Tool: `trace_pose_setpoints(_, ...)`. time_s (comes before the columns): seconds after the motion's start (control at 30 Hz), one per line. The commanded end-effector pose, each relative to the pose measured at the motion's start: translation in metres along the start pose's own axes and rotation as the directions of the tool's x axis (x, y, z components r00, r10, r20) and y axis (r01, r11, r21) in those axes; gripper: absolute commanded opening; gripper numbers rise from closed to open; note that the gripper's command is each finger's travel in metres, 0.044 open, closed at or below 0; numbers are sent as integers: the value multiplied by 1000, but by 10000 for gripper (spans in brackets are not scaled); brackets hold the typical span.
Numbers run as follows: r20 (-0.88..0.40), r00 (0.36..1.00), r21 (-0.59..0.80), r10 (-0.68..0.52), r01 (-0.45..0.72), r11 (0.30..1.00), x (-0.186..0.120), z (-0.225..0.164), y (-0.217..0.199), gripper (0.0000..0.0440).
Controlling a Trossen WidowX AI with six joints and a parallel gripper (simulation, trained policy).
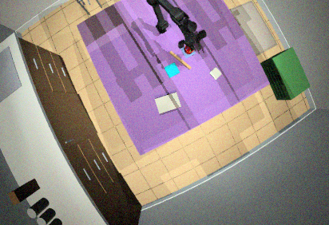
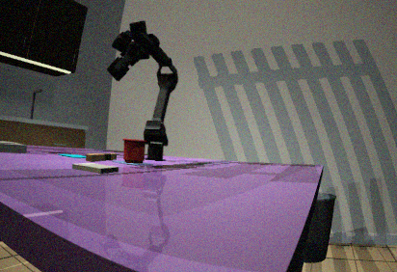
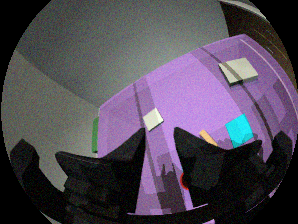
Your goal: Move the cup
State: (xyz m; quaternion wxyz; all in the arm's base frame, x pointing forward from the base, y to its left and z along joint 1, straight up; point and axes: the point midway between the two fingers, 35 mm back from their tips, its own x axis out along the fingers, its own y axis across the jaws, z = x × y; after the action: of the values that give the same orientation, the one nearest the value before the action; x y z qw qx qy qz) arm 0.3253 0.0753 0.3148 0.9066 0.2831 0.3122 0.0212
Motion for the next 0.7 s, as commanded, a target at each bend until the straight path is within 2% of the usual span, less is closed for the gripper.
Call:
trace_pose_setpoints(0.0, -54, 998, 48, -17, 20, 999, 5, -6, 3, 136)
trace_pose_setpoints(0.67, -301, 942, 250, -148, 227, 941, 18, -39, 9, 125)
